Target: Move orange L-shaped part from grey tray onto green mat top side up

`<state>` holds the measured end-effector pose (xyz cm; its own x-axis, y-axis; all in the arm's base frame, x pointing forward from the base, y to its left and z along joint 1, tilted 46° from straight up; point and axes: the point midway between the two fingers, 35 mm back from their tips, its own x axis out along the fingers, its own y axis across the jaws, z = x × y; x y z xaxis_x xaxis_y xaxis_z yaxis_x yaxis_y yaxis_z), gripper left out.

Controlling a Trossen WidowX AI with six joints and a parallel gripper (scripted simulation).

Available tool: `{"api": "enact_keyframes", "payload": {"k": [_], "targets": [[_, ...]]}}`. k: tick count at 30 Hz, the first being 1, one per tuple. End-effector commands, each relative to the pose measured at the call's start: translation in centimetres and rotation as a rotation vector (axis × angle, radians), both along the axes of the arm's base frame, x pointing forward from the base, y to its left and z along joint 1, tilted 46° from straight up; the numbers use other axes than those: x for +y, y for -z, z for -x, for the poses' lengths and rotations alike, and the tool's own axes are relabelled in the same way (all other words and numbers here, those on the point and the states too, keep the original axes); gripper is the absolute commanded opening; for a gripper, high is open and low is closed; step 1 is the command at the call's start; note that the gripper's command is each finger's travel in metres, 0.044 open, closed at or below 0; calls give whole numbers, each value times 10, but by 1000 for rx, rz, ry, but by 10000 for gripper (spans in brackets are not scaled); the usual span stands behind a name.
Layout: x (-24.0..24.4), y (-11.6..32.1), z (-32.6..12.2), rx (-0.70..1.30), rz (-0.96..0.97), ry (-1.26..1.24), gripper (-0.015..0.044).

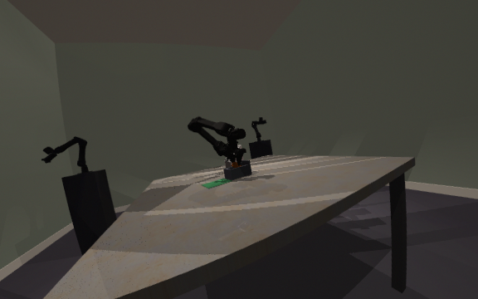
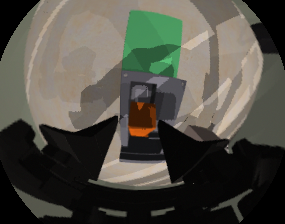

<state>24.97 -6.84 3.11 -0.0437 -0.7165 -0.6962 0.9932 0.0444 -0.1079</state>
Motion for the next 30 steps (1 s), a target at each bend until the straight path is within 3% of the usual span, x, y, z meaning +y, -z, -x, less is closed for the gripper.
{"api": "enact_keyframes", "payload": {"k": [1, 3, 7, 18, 22, 30], "targets": [[-5, 5, 2, 11, 5, -3, 280], [-5, 5, 2, 11, 6, -3, 280], [-3, 3, 1, 1, 1, 1, 175], [-3, 3, 1, 1, 1, 1, 102], [-3, 3, 1, 1, 1, 1, 0], [0, 0, 1, 3, 1, 0, 0]]}}
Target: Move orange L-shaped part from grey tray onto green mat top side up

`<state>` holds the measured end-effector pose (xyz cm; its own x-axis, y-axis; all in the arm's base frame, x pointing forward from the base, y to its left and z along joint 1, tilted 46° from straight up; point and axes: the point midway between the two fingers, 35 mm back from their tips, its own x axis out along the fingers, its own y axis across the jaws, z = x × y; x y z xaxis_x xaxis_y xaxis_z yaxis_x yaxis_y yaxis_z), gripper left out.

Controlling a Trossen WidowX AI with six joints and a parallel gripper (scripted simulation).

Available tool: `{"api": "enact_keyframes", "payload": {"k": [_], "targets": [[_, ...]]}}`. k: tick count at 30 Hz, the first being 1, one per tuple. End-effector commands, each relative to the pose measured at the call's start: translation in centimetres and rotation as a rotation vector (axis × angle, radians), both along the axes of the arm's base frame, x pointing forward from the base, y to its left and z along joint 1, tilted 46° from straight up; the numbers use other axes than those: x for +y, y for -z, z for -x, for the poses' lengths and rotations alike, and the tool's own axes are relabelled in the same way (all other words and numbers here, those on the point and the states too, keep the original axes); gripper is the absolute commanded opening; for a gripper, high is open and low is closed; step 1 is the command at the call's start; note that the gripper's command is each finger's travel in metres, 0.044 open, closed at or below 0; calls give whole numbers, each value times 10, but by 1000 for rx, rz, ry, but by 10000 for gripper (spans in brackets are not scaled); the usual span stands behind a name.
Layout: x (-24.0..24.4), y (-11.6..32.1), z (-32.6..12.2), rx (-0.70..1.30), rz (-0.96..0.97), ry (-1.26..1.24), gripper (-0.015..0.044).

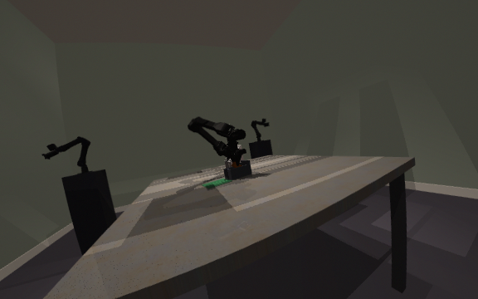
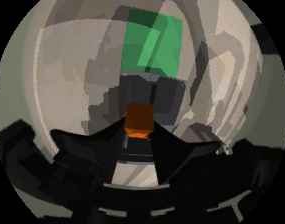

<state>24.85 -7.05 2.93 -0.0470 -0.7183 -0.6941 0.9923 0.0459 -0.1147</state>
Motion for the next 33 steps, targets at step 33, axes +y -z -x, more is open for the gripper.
{"api": "enact_keyframes", "payload": {"k": [33], "targets": [[40, -37, -2, 5, 0, -1, 0]]}}
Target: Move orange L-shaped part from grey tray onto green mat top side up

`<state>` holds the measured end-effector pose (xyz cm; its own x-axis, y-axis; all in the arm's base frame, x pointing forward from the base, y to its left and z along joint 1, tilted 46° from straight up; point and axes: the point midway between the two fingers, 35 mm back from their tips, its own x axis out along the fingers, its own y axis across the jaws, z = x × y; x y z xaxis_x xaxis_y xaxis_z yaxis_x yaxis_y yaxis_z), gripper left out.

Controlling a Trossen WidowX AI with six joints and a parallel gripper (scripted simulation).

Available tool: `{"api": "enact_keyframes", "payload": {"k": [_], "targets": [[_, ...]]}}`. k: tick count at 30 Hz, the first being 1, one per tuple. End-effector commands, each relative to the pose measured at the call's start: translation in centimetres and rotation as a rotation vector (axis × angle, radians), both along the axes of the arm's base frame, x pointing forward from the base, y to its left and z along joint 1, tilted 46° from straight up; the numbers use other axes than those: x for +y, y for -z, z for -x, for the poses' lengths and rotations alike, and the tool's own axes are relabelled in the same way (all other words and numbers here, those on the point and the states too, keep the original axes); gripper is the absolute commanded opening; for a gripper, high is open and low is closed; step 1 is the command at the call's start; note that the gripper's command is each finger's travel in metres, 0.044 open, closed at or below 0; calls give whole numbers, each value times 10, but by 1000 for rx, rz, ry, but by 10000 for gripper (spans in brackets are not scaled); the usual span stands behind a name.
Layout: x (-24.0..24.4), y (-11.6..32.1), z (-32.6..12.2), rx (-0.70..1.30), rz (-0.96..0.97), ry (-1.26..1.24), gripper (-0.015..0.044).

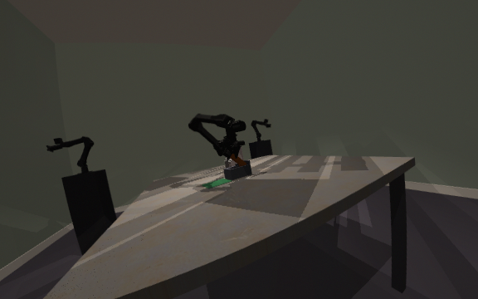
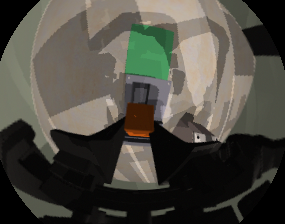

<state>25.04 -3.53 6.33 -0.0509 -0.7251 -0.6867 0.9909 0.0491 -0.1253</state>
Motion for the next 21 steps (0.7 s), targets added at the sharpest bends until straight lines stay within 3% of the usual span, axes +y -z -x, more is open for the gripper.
{"api": "enact_keyframes", "payload": {"k": [1, 21], "targets": [[6, -4, -1, -6, -10, 3, 0], [25, -22, -2, -5, -11, 4, 0]]}}
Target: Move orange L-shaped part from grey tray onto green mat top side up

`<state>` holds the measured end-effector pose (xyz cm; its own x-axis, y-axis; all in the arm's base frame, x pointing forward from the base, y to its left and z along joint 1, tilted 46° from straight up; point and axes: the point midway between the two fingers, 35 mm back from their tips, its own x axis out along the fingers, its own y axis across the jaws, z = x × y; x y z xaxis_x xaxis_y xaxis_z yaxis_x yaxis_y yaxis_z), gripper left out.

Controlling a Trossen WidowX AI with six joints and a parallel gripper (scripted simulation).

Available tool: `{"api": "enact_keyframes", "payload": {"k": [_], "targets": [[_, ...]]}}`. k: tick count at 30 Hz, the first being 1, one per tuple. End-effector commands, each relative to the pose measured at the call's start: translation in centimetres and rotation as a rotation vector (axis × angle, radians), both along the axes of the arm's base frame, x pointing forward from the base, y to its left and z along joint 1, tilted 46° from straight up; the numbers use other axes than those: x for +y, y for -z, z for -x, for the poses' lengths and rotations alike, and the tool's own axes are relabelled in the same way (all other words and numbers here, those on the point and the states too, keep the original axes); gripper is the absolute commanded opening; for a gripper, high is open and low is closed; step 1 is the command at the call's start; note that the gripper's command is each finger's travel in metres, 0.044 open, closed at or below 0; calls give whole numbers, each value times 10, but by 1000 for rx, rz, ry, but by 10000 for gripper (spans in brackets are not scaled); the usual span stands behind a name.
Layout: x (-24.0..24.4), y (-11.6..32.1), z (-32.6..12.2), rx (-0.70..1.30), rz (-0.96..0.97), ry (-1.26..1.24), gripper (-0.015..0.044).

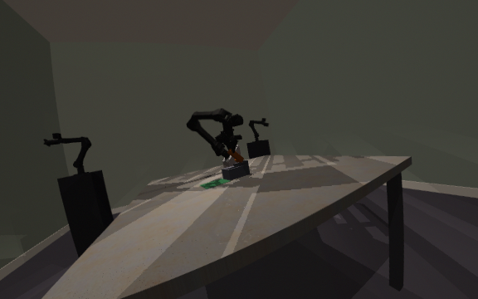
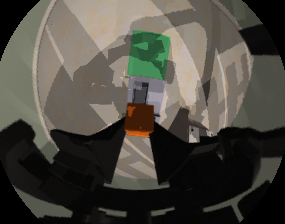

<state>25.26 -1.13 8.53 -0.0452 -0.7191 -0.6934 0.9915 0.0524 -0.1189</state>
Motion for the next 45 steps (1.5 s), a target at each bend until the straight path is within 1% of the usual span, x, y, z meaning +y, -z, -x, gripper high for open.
{"api": "enact_keyframes", "payload": {"k": [1, 5, 9, 36, 45], "targets": [[1, 0, 0, 1, -2, 6, 0], [2, -3, 0, 1, -2, 6, 0], [-7, -12, -1, 1, -2, 5, 0], [-112, -120, -4, -1, 6, 6, 0], [-117, -120, -4, -1, 6, 6, 0]]}}
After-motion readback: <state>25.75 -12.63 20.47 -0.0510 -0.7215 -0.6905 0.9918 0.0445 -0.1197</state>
